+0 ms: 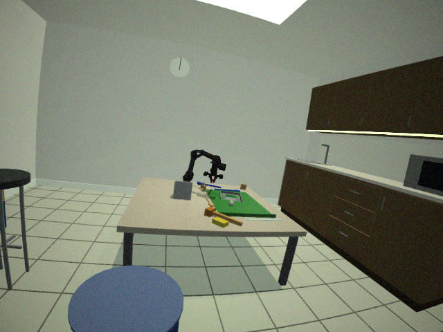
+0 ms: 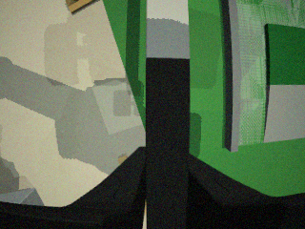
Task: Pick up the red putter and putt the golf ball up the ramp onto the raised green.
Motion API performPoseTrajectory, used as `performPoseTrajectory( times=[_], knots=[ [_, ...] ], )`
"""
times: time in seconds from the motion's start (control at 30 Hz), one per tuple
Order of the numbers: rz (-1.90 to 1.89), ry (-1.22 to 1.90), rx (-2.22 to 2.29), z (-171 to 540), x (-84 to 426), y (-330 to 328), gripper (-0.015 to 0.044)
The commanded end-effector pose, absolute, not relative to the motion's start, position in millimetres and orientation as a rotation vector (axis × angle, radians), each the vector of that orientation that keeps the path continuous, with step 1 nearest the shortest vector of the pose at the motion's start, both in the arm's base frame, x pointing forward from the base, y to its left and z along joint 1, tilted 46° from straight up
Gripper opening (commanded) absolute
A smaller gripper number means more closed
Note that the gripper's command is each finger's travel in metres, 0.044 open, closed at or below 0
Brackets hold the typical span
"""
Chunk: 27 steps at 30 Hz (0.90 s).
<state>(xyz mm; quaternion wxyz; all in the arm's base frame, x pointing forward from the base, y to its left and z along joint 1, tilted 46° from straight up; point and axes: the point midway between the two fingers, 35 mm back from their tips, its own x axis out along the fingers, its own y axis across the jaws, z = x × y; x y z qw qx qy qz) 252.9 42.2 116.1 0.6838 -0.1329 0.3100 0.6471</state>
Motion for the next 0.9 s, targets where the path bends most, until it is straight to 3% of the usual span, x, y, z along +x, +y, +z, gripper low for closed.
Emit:
performPoseTrajectory(
  times=[0.0, 0.43, 0.87],
  knots=[
    [1.343, 0.858, -0.177, 95.0, 256.4, 15.7, 0.0000],
    [1.002, 1.227, 0.197, 33.2, 252.2, -62.5, 0.0000],
    [0.618, 1.508, 0.598, -30.8, 217.1, -130.9, 0.0000]
  ],
)
